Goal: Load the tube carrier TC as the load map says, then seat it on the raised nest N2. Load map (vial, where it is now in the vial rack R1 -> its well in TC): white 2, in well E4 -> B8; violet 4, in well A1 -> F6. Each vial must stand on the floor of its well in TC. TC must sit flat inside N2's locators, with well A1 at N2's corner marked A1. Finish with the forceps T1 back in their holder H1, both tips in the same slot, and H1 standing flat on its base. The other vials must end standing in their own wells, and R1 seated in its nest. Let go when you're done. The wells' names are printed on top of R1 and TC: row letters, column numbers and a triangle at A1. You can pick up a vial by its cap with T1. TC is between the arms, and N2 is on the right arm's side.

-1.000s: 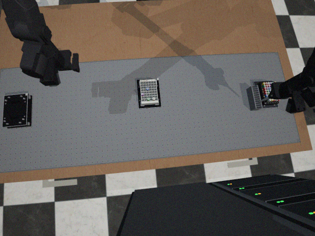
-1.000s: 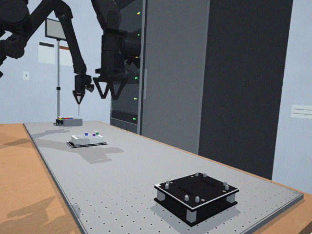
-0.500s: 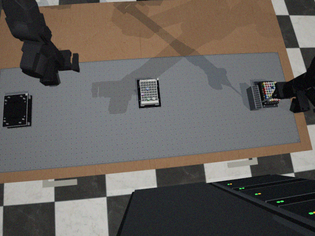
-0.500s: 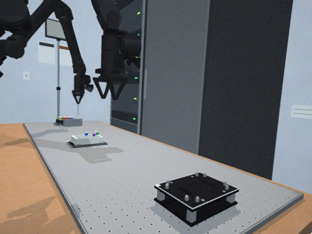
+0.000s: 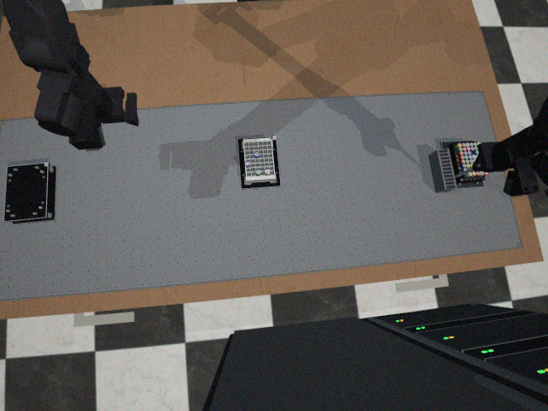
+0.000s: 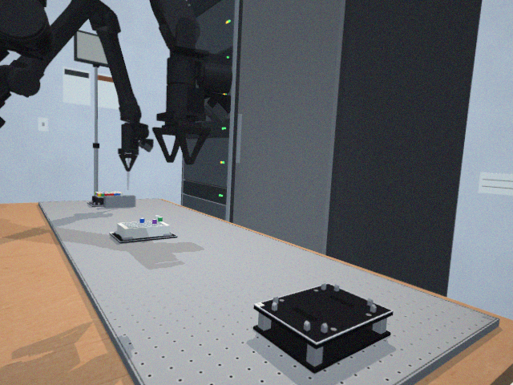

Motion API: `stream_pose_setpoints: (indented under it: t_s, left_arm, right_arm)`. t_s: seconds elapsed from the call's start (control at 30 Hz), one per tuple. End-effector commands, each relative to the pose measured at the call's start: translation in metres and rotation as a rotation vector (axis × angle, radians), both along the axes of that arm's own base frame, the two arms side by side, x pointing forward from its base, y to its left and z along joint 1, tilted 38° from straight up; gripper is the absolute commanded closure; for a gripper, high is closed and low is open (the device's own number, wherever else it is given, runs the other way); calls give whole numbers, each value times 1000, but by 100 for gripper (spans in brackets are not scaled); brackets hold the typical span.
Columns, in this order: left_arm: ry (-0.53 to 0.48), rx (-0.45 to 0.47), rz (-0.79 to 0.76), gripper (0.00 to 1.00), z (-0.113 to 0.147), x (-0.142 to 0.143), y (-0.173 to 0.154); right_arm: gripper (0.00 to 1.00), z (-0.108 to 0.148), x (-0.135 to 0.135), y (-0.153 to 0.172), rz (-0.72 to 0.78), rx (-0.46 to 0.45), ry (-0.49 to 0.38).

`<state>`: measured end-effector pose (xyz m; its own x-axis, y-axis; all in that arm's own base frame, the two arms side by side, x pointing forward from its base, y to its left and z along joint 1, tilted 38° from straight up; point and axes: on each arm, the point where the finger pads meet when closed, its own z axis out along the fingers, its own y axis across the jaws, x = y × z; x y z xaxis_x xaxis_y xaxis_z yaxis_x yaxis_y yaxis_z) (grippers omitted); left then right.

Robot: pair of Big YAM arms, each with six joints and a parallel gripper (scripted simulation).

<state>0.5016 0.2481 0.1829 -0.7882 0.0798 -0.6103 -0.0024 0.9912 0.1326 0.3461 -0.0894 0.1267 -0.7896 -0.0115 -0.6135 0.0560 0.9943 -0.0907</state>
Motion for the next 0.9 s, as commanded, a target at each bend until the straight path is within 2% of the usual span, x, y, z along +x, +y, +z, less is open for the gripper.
stream_pose_setpoints:
  t_s: [0.0,0.03,0.07,0.1,0.87]
  left_arm:
    - [-17,8,-1,93,10,3,2]
    - [8,-7,-4,93,-1,-4,-2]
    - [-17,8,-1,93,10,3,2]
    - [4,-5,-4,93,0,-3,-2]
    - [-30,9,-2,93,10,2,-1]
  right_arm:
    - [0,9,4,-2,-3,-4,-17]
    - [0,9,4,-2,-3,-4,-17]
    - [0,9,4,-2,-3,-4,-17]
    - [0,9,4,-2,-3,-4,-17]
    - [0,9,4,-2,-3,-4,-17]
